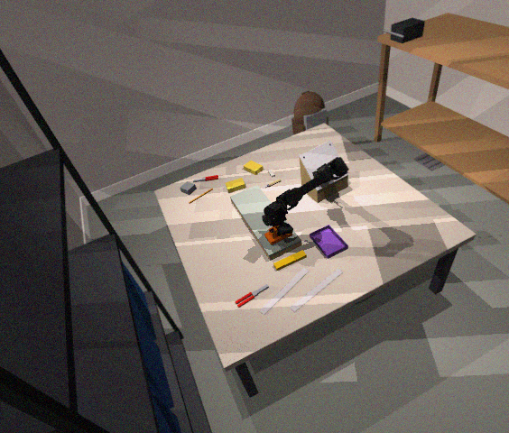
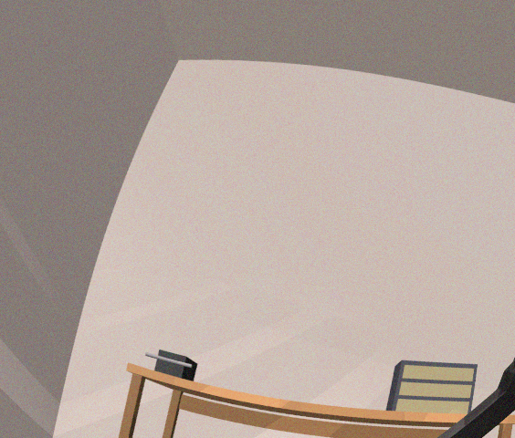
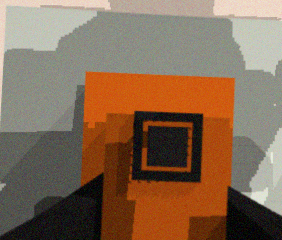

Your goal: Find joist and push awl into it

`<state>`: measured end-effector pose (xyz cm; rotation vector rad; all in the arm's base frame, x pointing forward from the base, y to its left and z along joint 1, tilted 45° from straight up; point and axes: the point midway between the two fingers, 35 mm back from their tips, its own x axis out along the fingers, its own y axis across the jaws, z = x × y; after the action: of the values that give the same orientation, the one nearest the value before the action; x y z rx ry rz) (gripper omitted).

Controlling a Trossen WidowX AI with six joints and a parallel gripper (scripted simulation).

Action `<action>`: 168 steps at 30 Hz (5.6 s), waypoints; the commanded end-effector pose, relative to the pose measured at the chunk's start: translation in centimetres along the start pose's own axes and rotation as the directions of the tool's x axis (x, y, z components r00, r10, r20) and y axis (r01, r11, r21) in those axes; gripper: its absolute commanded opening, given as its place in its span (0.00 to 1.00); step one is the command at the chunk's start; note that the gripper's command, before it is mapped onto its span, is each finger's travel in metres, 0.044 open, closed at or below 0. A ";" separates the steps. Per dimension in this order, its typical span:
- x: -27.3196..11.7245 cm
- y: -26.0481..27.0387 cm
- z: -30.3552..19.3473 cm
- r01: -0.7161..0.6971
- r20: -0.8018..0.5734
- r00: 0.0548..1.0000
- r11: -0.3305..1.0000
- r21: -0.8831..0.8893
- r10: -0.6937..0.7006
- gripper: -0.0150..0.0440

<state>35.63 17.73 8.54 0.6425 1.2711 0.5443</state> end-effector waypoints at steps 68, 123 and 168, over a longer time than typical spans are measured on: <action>-0.2 -21.3 -0.4 0.011 -0.003 1.000 1.000 0.001 -0.011 0.25; -0.7 -37.6 -0.3 0.022 0.000 1.000 1.000 -0.004 -0.022 0.25; -10.3 -31.9 4.8 0.033 -0.011 0.999 0.989 -0.145 -0.035 0.25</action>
<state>38.05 -13.88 -7.78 0.5403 1.2676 0.5784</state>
